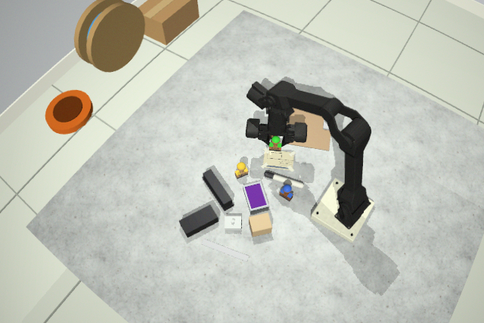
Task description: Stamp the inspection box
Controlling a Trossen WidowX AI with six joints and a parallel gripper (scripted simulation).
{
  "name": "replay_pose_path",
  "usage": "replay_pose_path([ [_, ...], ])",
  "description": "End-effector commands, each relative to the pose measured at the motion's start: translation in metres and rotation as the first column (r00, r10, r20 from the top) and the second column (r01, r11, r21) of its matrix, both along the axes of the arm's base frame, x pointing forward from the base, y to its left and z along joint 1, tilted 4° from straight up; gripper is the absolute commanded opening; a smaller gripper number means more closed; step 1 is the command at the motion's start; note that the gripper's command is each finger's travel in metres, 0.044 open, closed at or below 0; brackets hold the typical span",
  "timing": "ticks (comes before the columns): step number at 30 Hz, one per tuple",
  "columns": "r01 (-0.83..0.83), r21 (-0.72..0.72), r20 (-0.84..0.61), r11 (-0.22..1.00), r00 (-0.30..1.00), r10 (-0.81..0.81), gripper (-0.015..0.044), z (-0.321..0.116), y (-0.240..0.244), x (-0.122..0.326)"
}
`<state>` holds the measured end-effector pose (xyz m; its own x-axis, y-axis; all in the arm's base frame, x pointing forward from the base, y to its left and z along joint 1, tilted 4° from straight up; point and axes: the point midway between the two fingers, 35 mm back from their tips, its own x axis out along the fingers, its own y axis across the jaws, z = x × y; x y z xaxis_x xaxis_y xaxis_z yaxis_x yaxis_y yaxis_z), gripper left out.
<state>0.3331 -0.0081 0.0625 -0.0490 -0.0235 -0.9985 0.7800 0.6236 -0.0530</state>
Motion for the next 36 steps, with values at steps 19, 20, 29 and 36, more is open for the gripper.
replay_pose_path([
  [19,0.003,-0.005,0.010,1.000,1.000,-0.003,0.0000,0.029,-0.016,-0.024],
  [20,0.003,-0.005,0.010,1.000,1.000,-0.003,0.0000,0.030,-0.018,-0.029],
  [29,0.002,-0.006,0.007,1.000,1.000,-0.002,0.0000,0.033,-0.038,-0.072],
  [36,0.002,-0.007,0.004,1.000,1.000,-0.002,0.0000,0.031,-0.048,-0.106],
])
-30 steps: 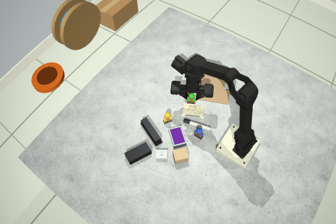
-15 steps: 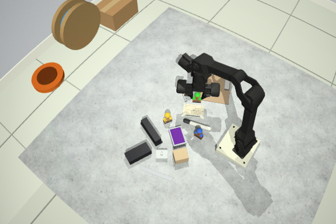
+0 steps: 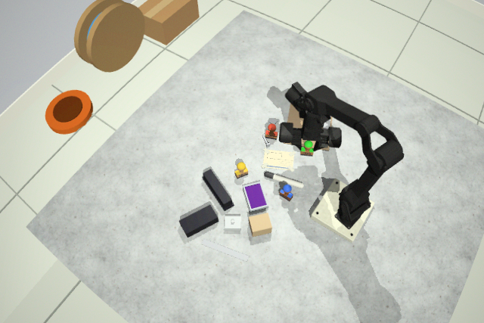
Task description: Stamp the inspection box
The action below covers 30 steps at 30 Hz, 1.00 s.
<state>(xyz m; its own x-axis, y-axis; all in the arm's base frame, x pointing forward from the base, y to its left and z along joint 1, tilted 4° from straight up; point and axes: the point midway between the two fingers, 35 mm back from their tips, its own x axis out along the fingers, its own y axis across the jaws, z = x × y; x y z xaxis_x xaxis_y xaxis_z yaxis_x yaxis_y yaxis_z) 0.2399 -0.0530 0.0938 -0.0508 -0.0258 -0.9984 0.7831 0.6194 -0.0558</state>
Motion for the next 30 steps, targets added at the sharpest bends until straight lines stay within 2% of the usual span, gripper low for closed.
replay_pose_path([
  [1,-0.004,-0.005,0.005,1.000,1.000,0.004,0.0000,-0.001,-0.005,-0.018],
  [30,-0.004,-0.005,0.004,1.000,1.000,0.004,0.0000,-0.040,-0.008,-0.024],
])
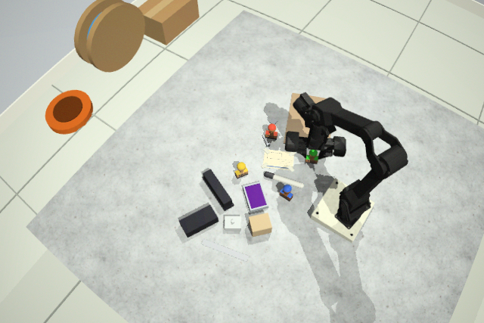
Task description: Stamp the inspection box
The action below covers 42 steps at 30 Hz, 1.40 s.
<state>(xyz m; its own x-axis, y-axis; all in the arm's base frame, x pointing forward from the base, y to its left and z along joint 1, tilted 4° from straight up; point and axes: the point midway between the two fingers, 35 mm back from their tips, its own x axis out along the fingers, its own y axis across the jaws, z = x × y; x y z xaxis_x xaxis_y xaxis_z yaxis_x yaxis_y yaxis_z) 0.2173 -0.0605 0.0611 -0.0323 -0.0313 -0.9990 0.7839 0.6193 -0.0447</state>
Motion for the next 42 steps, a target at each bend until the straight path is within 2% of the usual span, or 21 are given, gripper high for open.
replay_pose_path([
  [1,-0.003,0.000,-0.014,1.000,1.000,0.003,0.0000,-0.009,0.000,-0.002],
  [23,-0.003,0.000,-0.014,1.000,1.000,0.003,0.0000,-0.038,0.000,-0.006],
  [33,0.000,0.001,-0.005,1.000,1.000,0.000,0.0259,-0.034,0.000,-0.005],
  [37,0.000,0.001,-0.005,1.000,1.000,0.000,0.0259,-0.025,0.000,-0.002],
  [42,-0.002,0.001,-0.011,1.000,1.000,0.002,0.0259,0.045,0.000,0.005],
])
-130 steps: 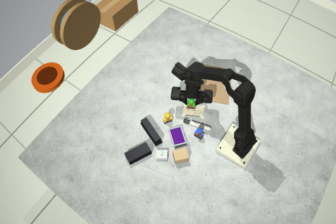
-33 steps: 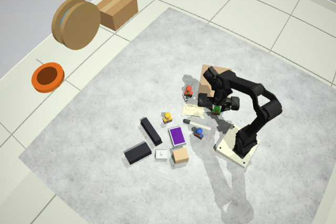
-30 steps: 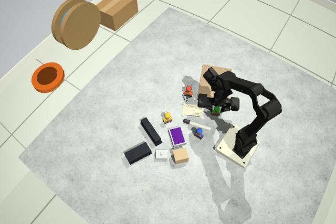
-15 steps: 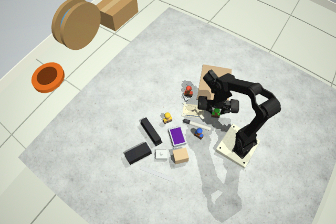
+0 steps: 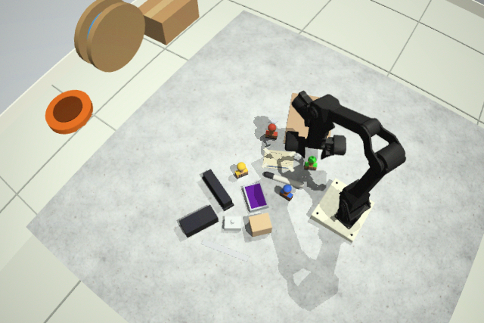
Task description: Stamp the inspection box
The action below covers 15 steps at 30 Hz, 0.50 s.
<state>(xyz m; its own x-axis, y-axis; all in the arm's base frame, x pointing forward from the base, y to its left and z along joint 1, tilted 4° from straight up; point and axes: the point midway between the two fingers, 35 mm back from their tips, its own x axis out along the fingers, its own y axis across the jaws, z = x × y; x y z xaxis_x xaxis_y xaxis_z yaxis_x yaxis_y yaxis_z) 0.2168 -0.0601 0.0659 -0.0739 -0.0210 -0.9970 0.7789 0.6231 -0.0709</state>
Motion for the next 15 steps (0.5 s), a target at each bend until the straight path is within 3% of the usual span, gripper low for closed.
replay_pose_path([
  [1,0.001,-0.010,0.030,1.000,1.000,-0.001,0.0259,0.055,0.000,0.005],
  [4,0.001,-0.010,0.028,1.000,1.000,0.000,0.0259,0.078,0.002,0.001],
  [15,0.001,-0.010,0.028,1.000,1.000,0.000,0.0259,0.078,0.002,0.001],
])
